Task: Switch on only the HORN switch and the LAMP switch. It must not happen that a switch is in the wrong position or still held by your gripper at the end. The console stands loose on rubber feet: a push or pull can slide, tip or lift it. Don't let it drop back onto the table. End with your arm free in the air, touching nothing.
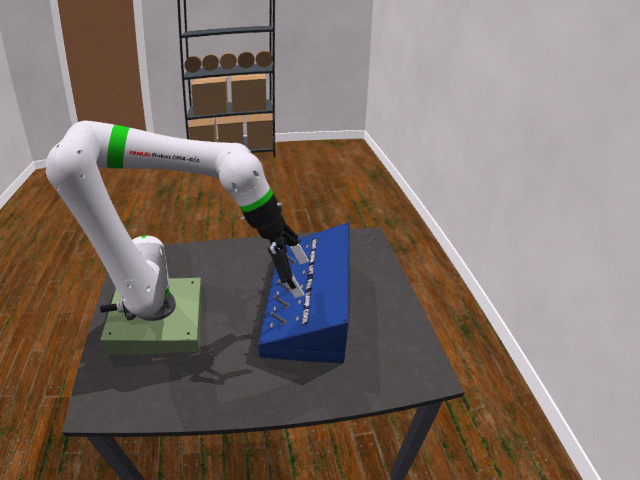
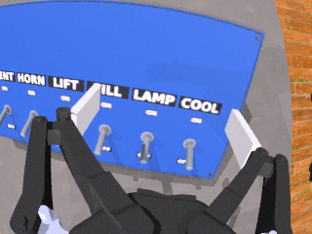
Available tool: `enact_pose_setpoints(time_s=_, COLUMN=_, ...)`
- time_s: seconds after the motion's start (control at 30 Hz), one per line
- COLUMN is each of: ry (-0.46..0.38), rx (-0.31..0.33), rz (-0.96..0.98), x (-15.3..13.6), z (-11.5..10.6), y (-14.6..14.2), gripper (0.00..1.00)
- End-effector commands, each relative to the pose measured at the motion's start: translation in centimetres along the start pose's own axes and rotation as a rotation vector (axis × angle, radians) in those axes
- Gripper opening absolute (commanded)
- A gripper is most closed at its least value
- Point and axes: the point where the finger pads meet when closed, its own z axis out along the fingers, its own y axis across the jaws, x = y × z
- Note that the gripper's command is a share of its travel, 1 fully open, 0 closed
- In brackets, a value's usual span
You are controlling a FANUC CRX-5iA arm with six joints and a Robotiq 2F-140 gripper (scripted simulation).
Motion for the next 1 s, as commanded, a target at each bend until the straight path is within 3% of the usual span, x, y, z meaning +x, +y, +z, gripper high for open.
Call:
enact_pose_setpoints(time_s=0.0, ry=0.000, rx=0.001, rz=0.000, x=0.0, z=0.0, y=0.6, gripper=1.00)
enact_pose_setpoints(time_s=0.5, ry=0.000, rx=0.001, rz=0.000, x=0.0, z=0.0, y=5.4, gripper=1.00)
enact_pose_setpoints(time_s=0.97, ry=0.000, rx=0.001, rz=0.000, x=0.0, z=0.0, y=6.0, gripper=1.00)
